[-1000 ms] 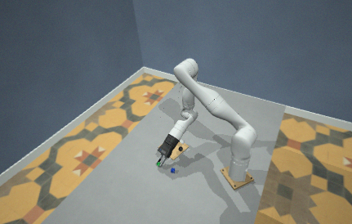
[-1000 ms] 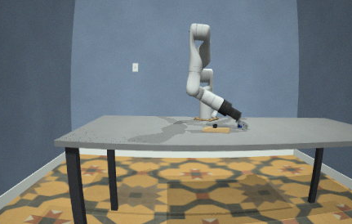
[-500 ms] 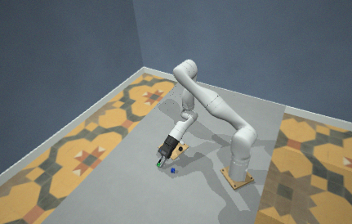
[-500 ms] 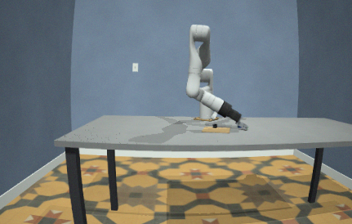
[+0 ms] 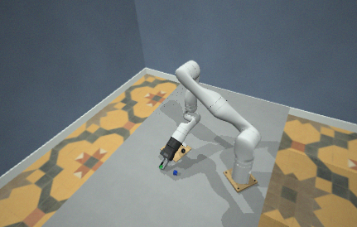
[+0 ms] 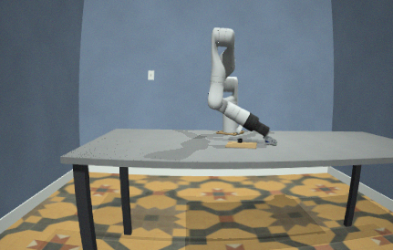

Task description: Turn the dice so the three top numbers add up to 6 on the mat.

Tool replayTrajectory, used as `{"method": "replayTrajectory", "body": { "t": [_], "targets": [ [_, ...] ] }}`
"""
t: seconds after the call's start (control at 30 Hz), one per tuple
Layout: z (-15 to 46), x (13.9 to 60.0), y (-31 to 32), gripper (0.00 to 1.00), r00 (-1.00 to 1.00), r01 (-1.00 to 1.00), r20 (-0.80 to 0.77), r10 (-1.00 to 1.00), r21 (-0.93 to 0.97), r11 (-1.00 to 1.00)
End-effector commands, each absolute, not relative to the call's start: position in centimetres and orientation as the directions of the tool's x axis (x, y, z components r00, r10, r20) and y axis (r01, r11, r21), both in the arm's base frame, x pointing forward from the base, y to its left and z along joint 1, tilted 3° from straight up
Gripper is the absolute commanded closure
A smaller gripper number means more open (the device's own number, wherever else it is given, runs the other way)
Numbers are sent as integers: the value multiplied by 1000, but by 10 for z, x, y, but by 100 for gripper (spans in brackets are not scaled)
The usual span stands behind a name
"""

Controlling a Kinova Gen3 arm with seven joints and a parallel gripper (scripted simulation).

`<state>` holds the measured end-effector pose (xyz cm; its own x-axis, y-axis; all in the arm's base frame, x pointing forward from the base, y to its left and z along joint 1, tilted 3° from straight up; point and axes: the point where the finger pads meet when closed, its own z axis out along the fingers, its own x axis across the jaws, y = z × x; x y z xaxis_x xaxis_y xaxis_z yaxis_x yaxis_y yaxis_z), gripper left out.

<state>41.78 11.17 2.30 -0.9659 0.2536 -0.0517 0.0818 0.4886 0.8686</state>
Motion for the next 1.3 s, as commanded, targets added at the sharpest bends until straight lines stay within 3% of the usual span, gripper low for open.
{"method": "replayTrajectory", "body": {
  "t": [0.0, 0.73, 0.87, 0.93, 0.97, 1.1, 1.13, 1.27],
  "targets": [
    [24, 418, 112, 60, -966, 80, -53, 253, 869, 488],
    [24, 418, 112, 60, -966, 80, -53, 253, 869, 488],
    [24, 418, 112, 48, -966, 80, -53, 253, 869, 488],
    [24, 418, 112, 48, -966, 80, -53, 253, 869, 488],
    [24, 418, 112, 42, -966, 80, -53, 253, 869, 488],
    [24, 418, 112, 42, -966, 80, -53, 253, 869, 488],
    [24, 418, 112, 36, -966, 80, -53, 253, 869, 488],
    [24, 418, 112, 30, -966, 80, -53, 253, 869, 488]
  ]
}}
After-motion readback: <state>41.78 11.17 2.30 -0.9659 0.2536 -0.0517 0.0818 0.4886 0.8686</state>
